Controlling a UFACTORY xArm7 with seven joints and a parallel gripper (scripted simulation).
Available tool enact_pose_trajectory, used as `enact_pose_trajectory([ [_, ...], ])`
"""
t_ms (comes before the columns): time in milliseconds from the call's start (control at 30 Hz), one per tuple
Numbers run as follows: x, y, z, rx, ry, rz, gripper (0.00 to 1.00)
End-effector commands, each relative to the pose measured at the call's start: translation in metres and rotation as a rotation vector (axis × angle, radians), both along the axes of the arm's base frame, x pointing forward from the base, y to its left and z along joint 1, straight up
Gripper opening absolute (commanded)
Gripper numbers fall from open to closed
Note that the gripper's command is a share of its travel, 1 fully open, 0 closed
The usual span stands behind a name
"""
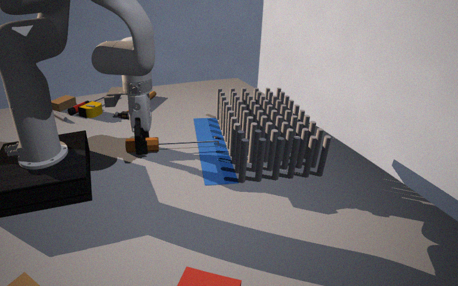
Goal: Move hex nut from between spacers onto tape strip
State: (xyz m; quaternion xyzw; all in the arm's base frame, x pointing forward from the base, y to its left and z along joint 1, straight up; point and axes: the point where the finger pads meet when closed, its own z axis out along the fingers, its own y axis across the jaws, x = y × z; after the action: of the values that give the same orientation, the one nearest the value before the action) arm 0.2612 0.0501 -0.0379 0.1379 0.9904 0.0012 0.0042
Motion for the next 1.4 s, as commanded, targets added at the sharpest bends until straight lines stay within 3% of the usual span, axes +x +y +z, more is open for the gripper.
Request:
enact_pose_trajectory([
  [0,0.0008,0.0000,0.0004,0.000,-0.002,0.000,0.65],
  [1367,0.0009,0.0002,0.0066,0.000,-0.002,0.000,0.65],
])
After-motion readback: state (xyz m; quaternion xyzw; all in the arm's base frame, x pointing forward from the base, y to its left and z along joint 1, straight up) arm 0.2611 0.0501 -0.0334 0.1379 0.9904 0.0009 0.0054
